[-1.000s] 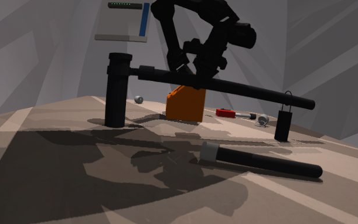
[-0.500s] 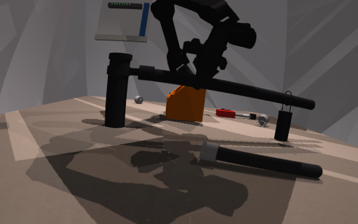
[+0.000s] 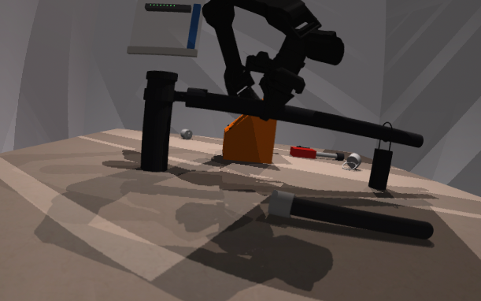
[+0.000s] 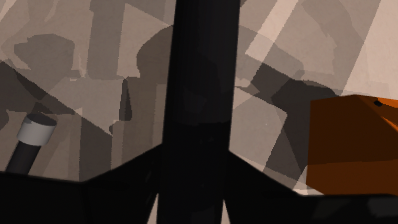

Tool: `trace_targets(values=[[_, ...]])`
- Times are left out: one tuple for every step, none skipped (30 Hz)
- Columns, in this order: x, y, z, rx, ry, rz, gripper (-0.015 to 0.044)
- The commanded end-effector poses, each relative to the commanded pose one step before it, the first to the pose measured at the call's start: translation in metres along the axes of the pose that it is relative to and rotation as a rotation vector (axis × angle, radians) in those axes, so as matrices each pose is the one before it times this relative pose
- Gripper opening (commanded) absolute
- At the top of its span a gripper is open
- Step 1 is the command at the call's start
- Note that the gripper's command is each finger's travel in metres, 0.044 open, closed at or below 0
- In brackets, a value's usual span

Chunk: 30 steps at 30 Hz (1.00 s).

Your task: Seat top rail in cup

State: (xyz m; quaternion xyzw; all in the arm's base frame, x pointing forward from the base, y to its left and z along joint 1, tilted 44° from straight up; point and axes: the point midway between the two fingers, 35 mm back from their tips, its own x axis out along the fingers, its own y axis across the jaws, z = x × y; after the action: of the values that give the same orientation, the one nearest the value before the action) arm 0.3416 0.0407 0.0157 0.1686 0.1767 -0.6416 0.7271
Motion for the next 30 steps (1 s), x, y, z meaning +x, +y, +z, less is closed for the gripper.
trace_targets(values=[[-0.00017, -0.00002, 0.00033, 0.0006, -0.00228, 0.00086, 0.0000], [0.00000, 0.00000, 0.00000, 0.0000, 0.00000, 0.00000, 0.0000], [0.00000, 0.00000, 0.00000, 0.0000, 0.00000, 0.00000, 0.0000], [0.00000, 0.00000, 0.00003, 0.0000, -0.00004, 0.00000, 0.0000], [-0.00001, 0.00000, 0.00005, 0.0000, -0.00007, 0.00000, 0.0000], [-0.00001, -0.00001, 0.00008, 0.0000, -0.00010, -0.00001, 0.0000], [-0.00001, -0.00001, 0.00010, 0.0000, -0.00013, -0.00001, 0.0000], [-0.00001, -0.00001, 0.00013, 0.0000, -0.00016, -0.00001, 0.0000], [-0.00002, -0.00001, 0.00015, 0.0000, -0.00019, -0.00001, 0.0000], [-0.00002, -0.00001, 0.00016, 0.0000, -0.00020, -0.00001, 0.0000], [-0.00002, -0.00001, 0.00016, 0.0000, -0.00020, -0.00001, 0.0000], [-0.00002, -0.00001, 0.00016, 0.0000, -0.00020, -0.00001, 0.0000], [-0.00002, -0.00001, 0.00016, 0.0000, -0.00020, -0.00001, 0.0000], [-0.00002, -0.00001, 0.00016, 0.0000, -0.00020, -0.00001, 0.0000], [-0.00002, -0.00001, 0.00016, 0.0000, -0.00020, -0.00001, 0.0000], [-0.00002, -0.00001, 0.00016, 0.0000, -0.00020, -0.00001, 0.0000], [-0.00002, -0.00001, 0.00016, 0.0000, -0.00020, -0.00001, 0.0000], [-0.00002, -0.00001, 0.00016, 0.0000, -0.00020, -0.00001, 0.0000], [-0.00002, -0.00001, 0.00016, 0.0000, -0.00020, -0.00001, 0.0000], [-0.00002, -0.00001, 0.00016, 0.0000, -0.00020, -0.00001, 0.0000], [-0.00002, -0.00001, 0.00016, 0.0000, -0.00020, -0.00001, 0.0000], [-0.00002, -0.00001, 0.00016, 0.0000, -0.00020, -0.00001, 0.0000], [-0.00002, -0.00001, 0.00016, 0.0000, -0.00020, -0.00001, 0.0000], [-0.00002, -0.00001, 0.00016, 0.0000, -0.00020, -0.00001, 0.0000], [-0.00002, -0.00001, 0.00016, 0.0000, -0.00020, -0.00001, 0.0000], [-0.00002, -0.00001, 0.00016, 0.0000, -0.00020, -0.00001, 0.0000], [-0.00002, -0.00001, 0.00016, 0.0000, -0.00020, -0.00001, 0.0000], [-0.00002, -0.00001, 0.00016, 0.0000, -0.00020, -0.00001, 0.0000], [-0.00002, -0.00001, 0.00016, 0.0000, -0.00020, -0.00001, 0.0000], [-0.00002, -0.00001, 0.00016, 0.0000, -0.00020, -0.00001, 0.0000]])
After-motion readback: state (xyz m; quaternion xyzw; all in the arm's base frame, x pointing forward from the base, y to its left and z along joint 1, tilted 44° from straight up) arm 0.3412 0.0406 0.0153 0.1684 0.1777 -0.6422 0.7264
